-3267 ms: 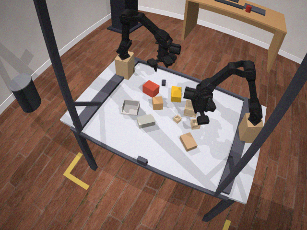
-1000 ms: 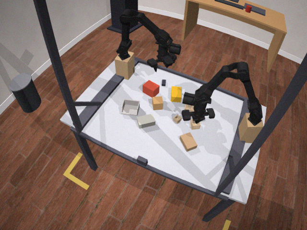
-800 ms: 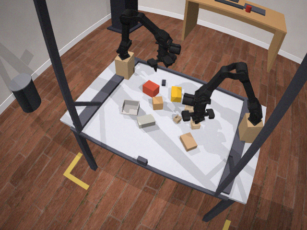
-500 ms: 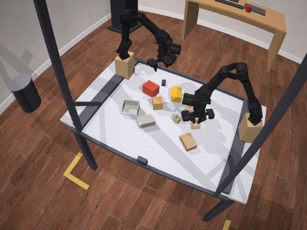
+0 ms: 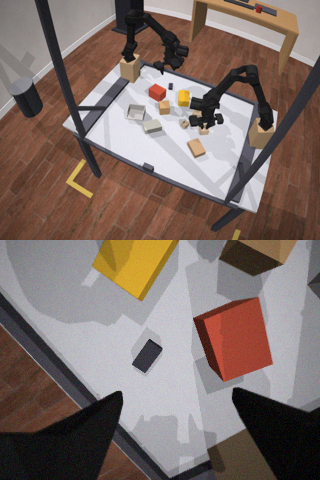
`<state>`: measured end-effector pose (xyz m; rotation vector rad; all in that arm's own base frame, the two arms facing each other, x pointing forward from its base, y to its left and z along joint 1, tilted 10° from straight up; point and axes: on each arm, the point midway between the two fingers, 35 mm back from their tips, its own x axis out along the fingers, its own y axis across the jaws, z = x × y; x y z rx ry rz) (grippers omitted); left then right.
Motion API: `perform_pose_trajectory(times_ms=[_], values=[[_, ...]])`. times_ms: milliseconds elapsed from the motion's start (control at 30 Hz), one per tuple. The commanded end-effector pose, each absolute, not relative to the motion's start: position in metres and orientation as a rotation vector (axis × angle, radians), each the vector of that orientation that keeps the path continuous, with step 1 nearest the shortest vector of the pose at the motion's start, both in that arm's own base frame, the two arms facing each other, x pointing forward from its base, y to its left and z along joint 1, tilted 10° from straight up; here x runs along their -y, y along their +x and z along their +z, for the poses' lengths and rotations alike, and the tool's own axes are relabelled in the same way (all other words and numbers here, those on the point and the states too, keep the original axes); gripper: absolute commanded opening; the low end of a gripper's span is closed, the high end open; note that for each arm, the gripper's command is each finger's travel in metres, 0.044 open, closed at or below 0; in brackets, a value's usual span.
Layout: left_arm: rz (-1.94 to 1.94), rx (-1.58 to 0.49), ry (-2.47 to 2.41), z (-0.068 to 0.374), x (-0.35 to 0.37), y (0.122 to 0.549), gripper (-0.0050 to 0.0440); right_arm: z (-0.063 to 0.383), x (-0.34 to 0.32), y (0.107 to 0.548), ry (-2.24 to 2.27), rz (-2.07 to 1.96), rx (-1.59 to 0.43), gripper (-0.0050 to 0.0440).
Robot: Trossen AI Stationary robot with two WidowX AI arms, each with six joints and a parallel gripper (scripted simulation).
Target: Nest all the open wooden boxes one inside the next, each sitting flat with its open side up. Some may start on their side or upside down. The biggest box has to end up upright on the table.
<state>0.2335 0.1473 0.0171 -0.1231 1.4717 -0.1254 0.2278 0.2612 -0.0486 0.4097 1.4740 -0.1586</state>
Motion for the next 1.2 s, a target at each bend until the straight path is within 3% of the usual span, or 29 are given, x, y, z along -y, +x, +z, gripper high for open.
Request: perform_pose_trajectory(times_ms=[0,433,700,1167], values=[[-0.116,-1.456,-0.111,0.022,-0.150,0.236,0.0400,-0.031,-0.269,0.233,0.430,-0.121,-1.454,0.0193],[-0.116,-1.456,-0.111,0.022,-0.150,0.236,0.0400,0.022,-0.259,0.227,0.433,-0.124,-1.453,0.0193],[-0.116,-1.456,-0.111,0.022,-0.150,0.236,0.0400,0.017,-0.259,0.231,0.426,-0.131,-1.458,0.0193],[-0.116,-1.456,-0.111,0.022,-0.150,0.236,0.0400,0.045,-0.233,0.296,0.417,-0.140,-1.464,0.0193]])
